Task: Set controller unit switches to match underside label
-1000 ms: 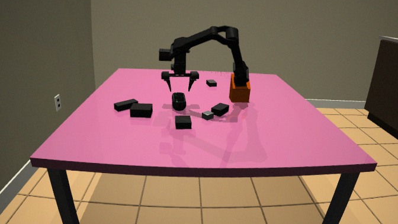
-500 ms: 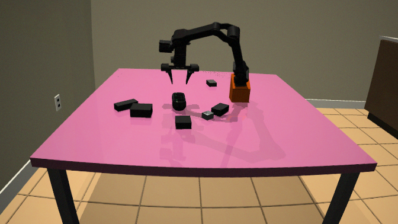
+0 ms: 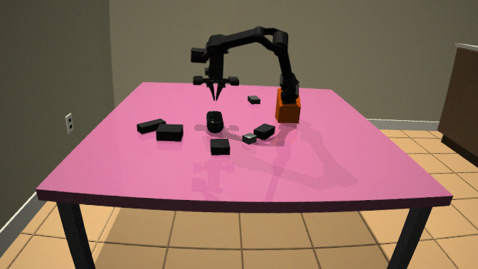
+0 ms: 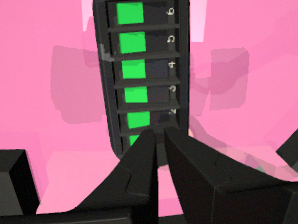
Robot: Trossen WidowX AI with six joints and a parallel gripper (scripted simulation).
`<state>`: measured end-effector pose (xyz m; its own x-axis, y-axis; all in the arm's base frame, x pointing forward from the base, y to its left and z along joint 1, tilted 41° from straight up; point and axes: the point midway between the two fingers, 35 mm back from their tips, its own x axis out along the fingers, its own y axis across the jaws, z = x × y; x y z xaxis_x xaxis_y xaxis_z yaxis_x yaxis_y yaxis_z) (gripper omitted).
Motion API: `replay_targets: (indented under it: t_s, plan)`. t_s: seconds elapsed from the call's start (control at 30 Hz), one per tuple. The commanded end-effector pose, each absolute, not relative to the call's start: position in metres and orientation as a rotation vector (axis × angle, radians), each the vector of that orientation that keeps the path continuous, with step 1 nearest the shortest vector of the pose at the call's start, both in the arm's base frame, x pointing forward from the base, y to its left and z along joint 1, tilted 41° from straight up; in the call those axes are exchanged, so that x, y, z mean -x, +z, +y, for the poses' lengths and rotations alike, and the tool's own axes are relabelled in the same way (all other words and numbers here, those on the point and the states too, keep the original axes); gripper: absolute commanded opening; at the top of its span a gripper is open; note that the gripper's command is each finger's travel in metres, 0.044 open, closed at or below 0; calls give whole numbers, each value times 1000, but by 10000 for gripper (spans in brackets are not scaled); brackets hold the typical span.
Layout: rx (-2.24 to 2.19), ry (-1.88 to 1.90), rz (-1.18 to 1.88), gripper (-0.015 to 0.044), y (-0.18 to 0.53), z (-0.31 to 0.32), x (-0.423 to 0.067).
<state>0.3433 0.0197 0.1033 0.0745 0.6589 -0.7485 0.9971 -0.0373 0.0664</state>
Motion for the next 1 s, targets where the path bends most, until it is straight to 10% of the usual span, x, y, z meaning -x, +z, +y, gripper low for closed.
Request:
replay_targets:
  t_s: [0.0, 0.27, 0.83, 0.97]
  plan:
    - [-1756, -728, 1645, 0, 104, 19, -343]
    - [-1756, -728, 1645, 0, 104, 19, -343]
    - [-1760, -728, 1645, 440, 103, 20, -343]
    - [-1760, -731, 1644, 387, 99, 23, -349]
